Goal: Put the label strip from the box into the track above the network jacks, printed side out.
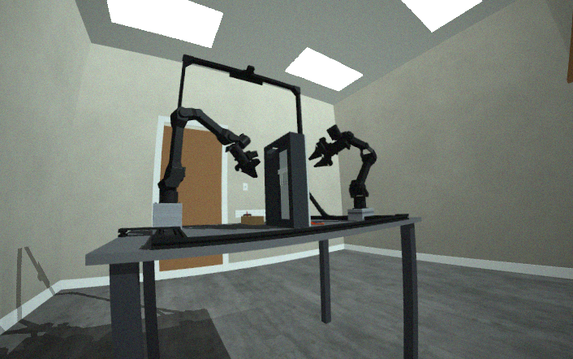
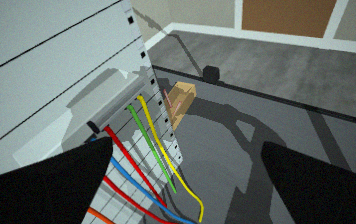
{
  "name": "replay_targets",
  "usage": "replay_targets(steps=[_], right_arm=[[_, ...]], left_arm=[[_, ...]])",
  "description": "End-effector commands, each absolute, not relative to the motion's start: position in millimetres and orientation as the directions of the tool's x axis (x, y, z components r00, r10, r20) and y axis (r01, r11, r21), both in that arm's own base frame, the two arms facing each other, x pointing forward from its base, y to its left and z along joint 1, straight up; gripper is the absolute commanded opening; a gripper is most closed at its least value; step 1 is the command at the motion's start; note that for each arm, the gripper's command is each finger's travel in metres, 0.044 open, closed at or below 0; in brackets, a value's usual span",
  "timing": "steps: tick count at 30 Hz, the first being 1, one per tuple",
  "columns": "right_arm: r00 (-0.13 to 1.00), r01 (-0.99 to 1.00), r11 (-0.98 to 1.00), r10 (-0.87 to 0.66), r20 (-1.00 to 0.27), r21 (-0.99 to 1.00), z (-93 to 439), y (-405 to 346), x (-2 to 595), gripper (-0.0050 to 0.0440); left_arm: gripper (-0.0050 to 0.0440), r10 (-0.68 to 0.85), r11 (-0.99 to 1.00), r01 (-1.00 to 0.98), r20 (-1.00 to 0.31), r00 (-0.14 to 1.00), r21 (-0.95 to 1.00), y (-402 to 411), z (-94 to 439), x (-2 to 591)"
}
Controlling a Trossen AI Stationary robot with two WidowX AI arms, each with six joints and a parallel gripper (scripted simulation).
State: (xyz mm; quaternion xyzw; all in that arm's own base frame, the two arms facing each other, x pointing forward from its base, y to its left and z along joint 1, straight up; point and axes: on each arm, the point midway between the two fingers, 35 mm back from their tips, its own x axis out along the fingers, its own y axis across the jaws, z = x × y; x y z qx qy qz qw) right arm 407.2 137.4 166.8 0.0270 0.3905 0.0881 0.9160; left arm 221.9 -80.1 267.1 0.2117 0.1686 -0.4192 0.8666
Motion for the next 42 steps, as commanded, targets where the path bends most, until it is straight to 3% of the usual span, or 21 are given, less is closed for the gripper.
replay_targets(steps=[1, 18, 33, 42], right_arm=[[0.631, -0.136, 0.983, 0.179, -0.755, 0.120, 162.4, 154.5, 417.0, 0.0100], [0.376, -0.133, 0.988, 0.124, -0.918, 0.079, 96.1, 190.5, 415.0, 0.0100], [0.205, -0.129, 0.991, 0.060, -0.977, 0.034, 53.7, 205.6, 405.6, 0.0100], [0.163, -0.129, 0.991, 0.041, -0.986, 0.020, 43.5, 208.8, 402.4, 0.0100]], left_arm=[[0.0440, -0.576, 0.740, 0.653, -0.351, 0.738, 0.159, -45.1, 290.4, 225.2], [0.0440, -0.263, 0.963, 0.268, -0.107, 0.959, 0.035, 22.1, 349.6, 193.0], [0.0440, -0.062, 0.998, 0.063, -0.017, 0.998, 0.003, 36.4, 374.0, 166.2], [0.0440, -0.016, 1.000, 0.016, -0.003, 1.000, -0.002, 37.2, 378.3, 160.9]])
